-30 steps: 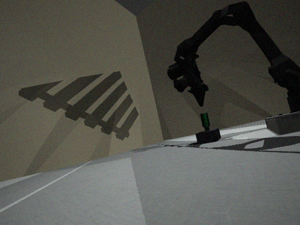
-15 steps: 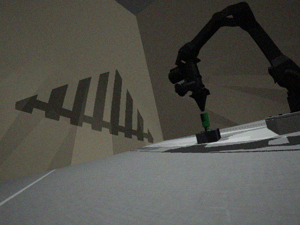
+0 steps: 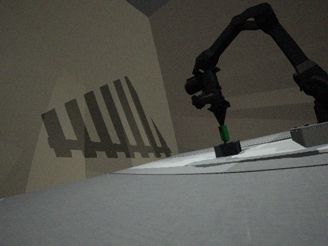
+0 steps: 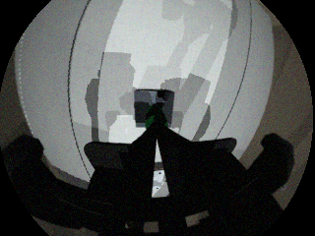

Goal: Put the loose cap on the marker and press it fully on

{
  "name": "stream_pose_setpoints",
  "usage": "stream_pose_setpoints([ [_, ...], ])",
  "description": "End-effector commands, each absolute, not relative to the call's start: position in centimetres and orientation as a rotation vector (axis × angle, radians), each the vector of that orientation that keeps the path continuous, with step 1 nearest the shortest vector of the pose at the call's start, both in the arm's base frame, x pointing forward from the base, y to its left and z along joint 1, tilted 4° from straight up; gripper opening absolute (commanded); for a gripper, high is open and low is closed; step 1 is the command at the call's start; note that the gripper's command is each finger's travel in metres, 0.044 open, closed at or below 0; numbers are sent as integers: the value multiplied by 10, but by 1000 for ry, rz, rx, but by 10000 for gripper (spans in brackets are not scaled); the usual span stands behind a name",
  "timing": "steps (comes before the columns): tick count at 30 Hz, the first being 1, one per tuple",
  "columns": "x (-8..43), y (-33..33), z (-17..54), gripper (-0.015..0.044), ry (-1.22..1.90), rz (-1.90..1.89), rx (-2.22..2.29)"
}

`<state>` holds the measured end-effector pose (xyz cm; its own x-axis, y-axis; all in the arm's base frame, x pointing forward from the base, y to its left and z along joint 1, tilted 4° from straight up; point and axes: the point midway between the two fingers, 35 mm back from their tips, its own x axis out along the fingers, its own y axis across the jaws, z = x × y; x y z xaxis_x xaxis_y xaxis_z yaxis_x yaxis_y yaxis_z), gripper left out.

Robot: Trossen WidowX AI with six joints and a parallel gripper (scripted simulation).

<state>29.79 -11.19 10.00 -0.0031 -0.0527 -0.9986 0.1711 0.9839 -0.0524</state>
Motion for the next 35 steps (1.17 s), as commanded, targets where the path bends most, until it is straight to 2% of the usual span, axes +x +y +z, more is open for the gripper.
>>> stream_pose_setpoints([
  [1,298,-112,101,0,1561,-177,93],
  [6,299,-112,108,0,1562,-177,93],
  [13,300,-108,183,0,1566,-176,94],
  [17,299,-107,190,0,1566,-176,94],
  [33,299,-107,190,420,1566,-176,94],
  [35,299,-107,190,440,1566,-176,94],
])
